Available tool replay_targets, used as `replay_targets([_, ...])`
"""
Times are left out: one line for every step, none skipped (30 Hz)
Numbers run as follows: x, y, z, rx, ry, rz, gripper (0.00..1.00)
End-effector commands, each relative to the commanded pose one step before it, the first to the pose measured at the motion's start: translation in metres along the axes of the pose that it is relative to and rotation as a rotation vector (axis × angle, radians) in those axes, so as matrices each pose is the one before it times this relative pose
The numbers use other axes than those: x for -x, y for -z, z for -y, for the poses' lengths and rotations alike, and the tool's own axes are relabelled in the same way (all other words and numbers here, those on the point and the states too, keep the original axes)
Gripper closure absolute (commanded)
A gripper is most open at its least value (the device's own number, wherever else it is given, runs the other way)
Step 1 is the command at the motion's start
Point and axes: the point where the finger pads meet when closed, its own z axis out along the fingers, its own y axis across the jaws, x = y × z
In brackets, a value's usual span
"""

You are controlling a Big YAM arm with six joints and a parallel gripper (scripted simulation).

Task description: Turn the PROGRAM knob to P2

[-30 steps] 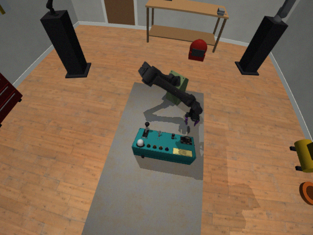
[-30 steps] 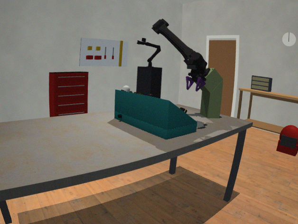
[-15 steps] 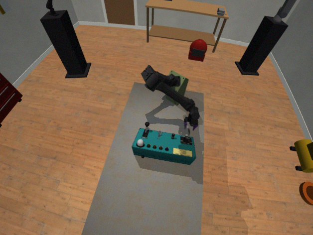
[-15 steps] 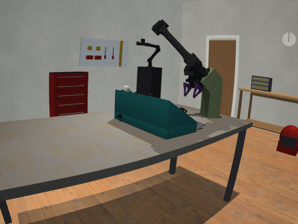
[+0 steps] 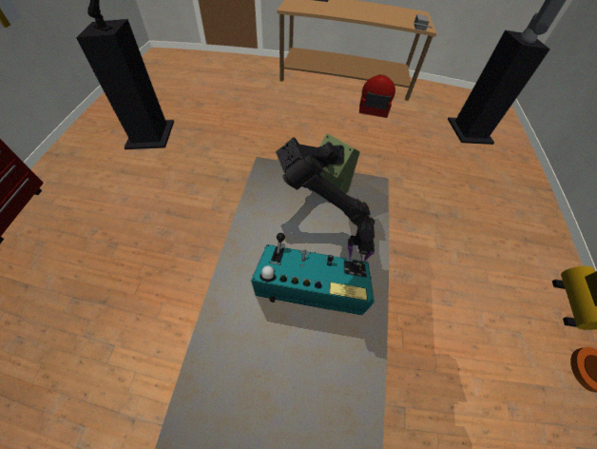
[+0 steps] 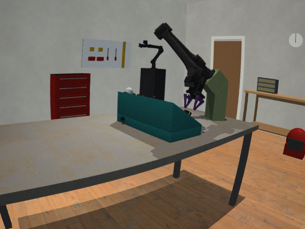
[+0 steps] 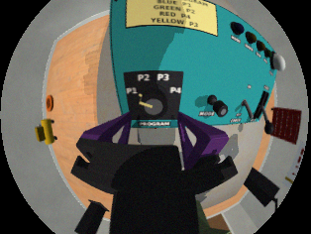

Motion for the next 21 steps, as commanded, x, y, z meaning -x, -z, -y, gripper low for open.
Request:
replay_targets([0.00938,-0.01540,-0.00044,-0.00710,0.00461,0.02202,0.30])
replay_targets([0.00000,0.00000,0.00000,0.00000,0.00000,0.00000,0.30])
replay_targets([0.00000,0.00000,0.00000,0.00000,0.00000,0.00000,0.30])
replay_targets([-0.00023,-0.00351,0.00006,-0.00003,0.00031,-0.00006,0.30])
replay_targets([-0.00022,-0.00330,0.00007,-0.00007,0.00027,-0.00007,0.30])
replay_targets([-0.00019,-0.00306,0.00005,-0.00004,0.00025,-0.00006,0.30])
replay_targets([-0.00018,-0.00281,0.00005,-0.00004,0.00023,-0.00005,0.30])
replay_targets([-0.00015,-0.00255,0.00003,-0.00003,0.00020,-0.00005,0.30])
replay_targets([-0.00015,-0.00229,0.00004,-0.00003,0.00018,-0.00004,0.30])
replay_targets([-0.00012,-0.00203,0.00002,-0.00002,0.00015,-0.00004,0.30])
replay_targets([-0.00011,-0.00176,0.00003,-0.00002,0.00013,-0.00003,0.30])
replay_targets([-0.00009,-0.00151,0.00002,-0.00002,0.00011,-0.00002,0.30])
replay_targets([-0.00007,-0.00126,0.00001,-0.00001,0.00009,-0.00003,0.30])
replay_targets([-0.00006,-0.00102,0.00001,-0.00001,0.00007,-0.00002,0.30])
replay_targets([0.00217,0.00215,-0.00362,0.00824,0.00165,0.00427,0.30])
replay_targets([0.00460,0.00205,-0.00161,0.00516,-0.00369,0.00804,0.30])
replay_targets([0.00063,-0.00017,0.00085,-0.00091,-0.00199,0.00166,0.30])
replay_targets([-0.00129,-0.00123,0.00099,-0.00329,0.00056,-0.00234,0.30])
replay_targets([0.00000,0.00000,0.00000,0.00000,0.00000,0.00000,0.30])
replay_targets([0.00000,0.00000,0.00000,0.00000,0.00000,0.00000,0.30])
replay_targets([-0.00405,-0.00024,0.00043,-0.00014,0.00943,-0.01077,0.30])
